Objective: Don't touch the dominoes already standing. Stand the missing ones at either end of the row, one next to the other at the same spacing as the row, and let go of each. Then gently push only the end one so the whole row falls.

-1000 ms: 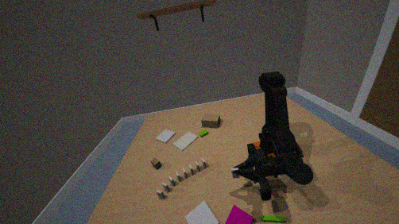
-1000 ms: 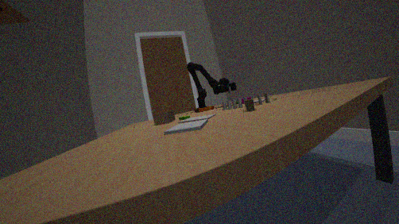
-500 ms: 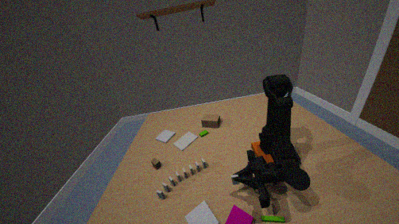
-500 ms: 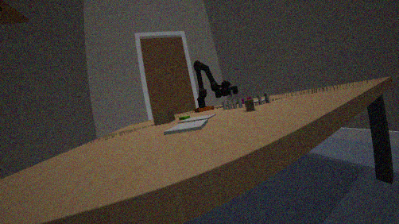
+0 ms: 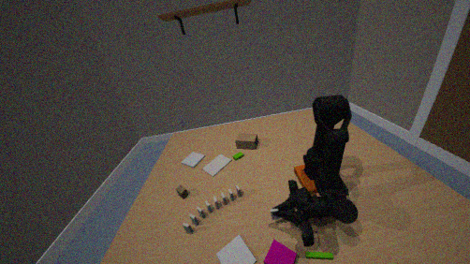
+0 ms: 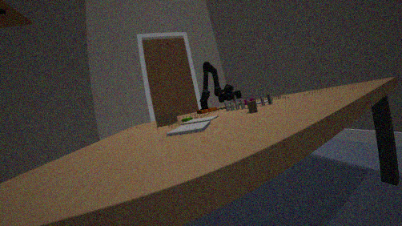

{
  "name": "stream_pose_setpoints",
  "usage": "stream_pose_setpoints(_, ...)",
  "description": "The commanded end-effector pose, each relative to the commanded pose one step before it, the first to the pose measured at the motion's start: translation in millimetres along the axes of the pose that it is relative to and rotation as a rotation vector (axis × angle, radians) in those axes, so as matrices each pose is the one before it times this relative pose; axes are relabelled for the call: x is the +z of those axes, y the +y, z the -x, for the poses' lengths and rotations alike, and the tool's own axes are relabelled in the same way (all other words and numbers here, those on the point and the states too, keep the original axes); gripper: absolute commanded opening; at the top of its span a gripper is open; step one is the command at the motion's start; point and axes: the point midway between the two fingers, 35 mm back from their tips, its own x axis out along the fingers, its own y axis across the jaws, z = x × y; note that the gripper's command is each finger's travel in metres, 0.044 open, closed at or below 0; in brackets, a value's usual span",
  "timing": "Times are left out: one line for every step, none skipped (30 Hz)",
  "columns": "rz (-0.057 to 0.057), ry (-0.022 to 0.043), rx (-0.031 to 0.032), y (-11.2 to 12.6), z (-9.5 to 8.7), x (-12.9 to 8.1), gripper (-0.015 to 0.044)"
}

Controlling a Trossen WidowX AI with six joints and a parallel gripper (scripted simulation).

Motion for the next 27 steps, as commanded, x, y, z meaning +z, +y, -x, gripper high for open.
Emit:
stream_pose_setpoints(0.0099, 0.00258, 0.0014, -3.93, -1.35, -7.85, 0.0024)
stream_pose_setpoints(0.0002, -0.00006, 0.00009, -0.55, -0.25, -1.45, 0.0024)
stream_pose_setpoints(0.0003, -0.00006, 0.00009, -0.58, -0.25, -1.42, 0.0024)
stream_pose_setpoints(0.0003, -0.00007, 0.0001, -0.6, -0.24, -1.39, 0.0024)
stream_pose_setpoints(0.0003, -0.00008, 0.0001, -0.63, -0.24, -1.37, 0.0024)
stream_pose_setpoints(0.0003, -0.00009, 0.0001, -0.66, -0.23, -1.34, 0.0024)
stream_pose_setpoints(0.0002, -0.0001, 0.0001, -0.69, -0.22, -1.31, 0.0024)
stream_pose_setpoints(0.0002, -0.00011, 0.0001, -0.71, -0.22, -1.28, 0.0024)
stream_pose_setpoints(0.0002, -0.00012, 0.0001, -0.74, -0.21, -1.25, 0.0024)
stream_pose_setpoints(0.0002, -0.00013, 0.00011, -0.76, -0.2, -1.22, 0.0024)
stream_pose_setpoints(0.0002, -0.00014, 0.00011, -0.78, -0.2, -1.19, 0.0024)
stream_pose_setpoints(0.0003, -0.00015, 0.00011, -0.81, -0.19, -1.16, 0.0024)
stream_pose_setpoints(0.0002, -0.00016, 0.00011, -0.83, -0.18, -1.13, 0.0024)
stream_pose_setpoints(0.0002, -0.00017, 0.00011, -0.85, -0.17, -1.1, 0.0024)
stream_pose_setpoints(0.0002, -0.00018, 0.00011, -0.87, -0.17, -1.07, 0.0024)
stream_pose_setpoints(0.0002, -0.00019, 0.00011, -0.89, -0.16, -1.04, 0.0024)
stream_pose_setpoints(0.0002, -0.0002, 0.00011, -0.91, -0.15, -1.0, 0.0024)
stream_pose_setpoints(0.0002, -0.00021, 0.00012, -0.93, -0.15, -0.97, 0.0024)
stream_pose_setpoints(0.0002, -0.00022, 0.00012, -0.95, -0.14, -0.94, 0.0024)
stream_pose_setpoints(0.0002, -0.00023, 0.00012, -0.96, -0.13, -0.91, 0.0024)
stream_pose_setpoints(0.0002, -0.00024, 0.00012, -0.98, -0.13, -0.88, 0.0024)
stream_pose_setpoints(0.0002, -0.00025, 0.00012, -1.0, -0.12, -0.84, 0.0024)
stream_pose_setpoints(0.0002, -0.00022, 0.0001, -0.84, -0.09, -0.68, 0.0024)
stream_pose_setpoints(0.0001, -0.00013, 0.00006, -0.51, -0.05, -0.4, 0.0024)
stream_pose_setpoints(0.0, -0.00005, 0.00002, -0.17, -0.02, -0.13, 0.0024)
stream_pose_setpoints(0.0, 0.0, 0.0, 0.0, 0.0, 0.0, 0.0024)
stream_pose_setpoints(0.0, 0.0, 0.0, 0.0, 0.0, 0.0, 0.0024)
